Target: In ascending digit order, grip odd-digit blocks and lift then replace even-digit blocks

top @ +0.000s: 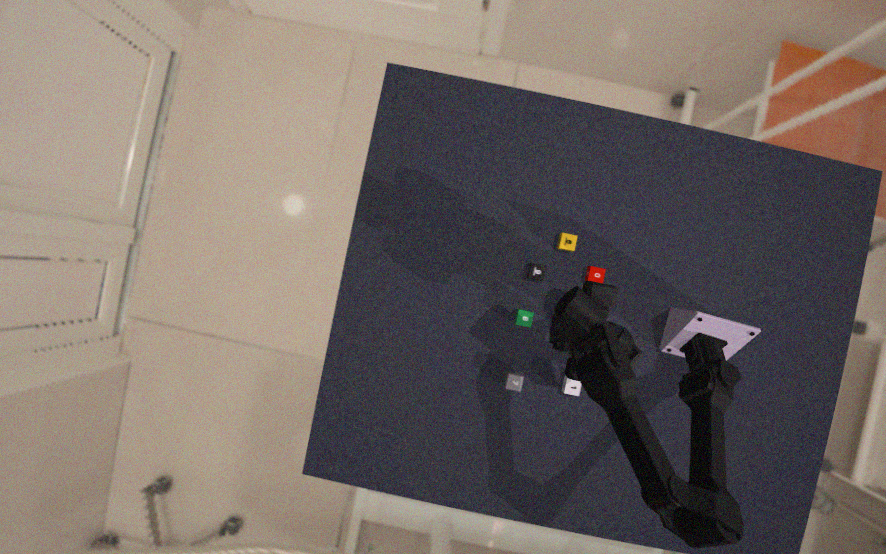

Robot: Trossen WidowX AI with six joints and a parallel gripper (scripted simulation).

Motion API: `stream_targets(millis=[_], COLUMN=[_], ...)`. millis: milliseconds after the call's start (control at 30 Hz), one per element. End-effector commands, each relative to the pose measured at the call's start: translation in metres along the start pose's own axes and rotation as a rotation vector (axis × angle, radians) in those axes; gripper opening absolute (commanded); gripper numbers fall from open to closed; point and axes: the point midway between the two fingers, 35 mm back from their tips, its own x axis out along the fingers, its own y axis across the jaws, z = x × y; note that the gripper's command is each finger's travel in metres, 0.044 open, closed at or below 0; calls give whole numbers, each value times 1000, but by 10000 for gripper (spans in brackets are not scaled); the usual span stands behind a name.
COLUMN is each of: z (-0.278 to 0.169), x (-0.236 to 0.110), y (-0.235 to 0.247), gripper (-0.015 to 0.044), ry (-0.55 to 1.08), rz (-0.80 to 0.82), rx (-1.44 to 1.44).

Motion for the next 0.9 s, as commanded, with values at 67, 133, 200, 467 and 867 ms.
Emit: stream_targets(millis=[67, 133, 200, 467, 867], z=[0, 0, 0, 0, 0], x=[0, 0, 0, 0, 0], y=[1, 1, 1, 1, 1], gripper=[120, 120, 120, 120, 400], ry=[-3, -3, -3, -3, -3], rz=[6, 6, 6, 6, 6], rx=[4, 4, 4, 4, 4])
